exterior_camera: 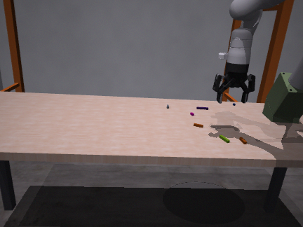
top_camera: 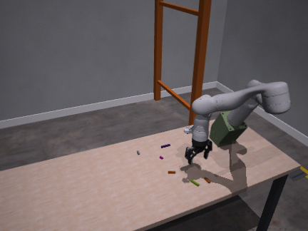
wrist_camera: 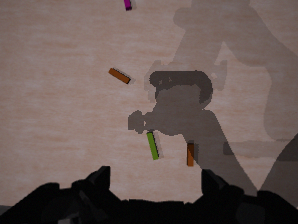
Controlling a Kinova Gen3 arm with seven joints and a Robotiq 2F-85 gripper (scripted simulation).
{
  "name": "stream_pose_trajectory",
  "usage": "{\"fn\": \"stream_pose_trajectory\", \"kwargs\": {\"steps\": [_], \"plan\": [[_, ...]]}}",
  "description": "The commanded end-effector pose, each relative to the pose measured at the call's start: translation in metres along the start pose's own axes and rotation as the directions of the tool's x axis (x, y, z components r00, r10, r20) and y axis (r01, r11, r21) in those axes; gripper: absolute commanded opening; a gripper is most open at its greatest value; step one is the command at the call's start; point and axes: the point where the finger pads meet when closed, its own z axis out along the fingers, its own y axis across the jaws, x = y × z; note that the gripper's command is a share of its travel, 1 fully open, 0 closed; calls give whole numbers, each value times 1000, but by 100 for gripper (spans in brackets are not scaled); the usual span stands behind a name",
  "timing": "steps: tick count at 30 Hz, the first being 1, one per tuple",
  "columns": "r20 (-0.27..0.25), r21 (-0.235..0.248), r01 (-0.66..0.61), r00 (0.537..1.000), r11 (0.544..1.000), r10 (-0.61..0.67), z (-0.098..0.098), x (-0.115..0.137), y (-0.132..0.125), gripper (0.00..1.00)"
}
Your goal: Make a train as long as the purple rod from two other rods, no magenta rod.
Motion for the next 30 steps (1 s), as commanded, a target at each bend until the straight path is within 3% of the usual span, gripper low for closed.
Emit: {"fn": "stream_pose_trajectory", "kwargs": {"steps": [1, 30], "plan": [[-3, 11, -16, 1000, 1000, 16, -1, 0, -2, 100], [-8, 20, -45, 999, 999, 45, -2, -4, -4, 100]]}}
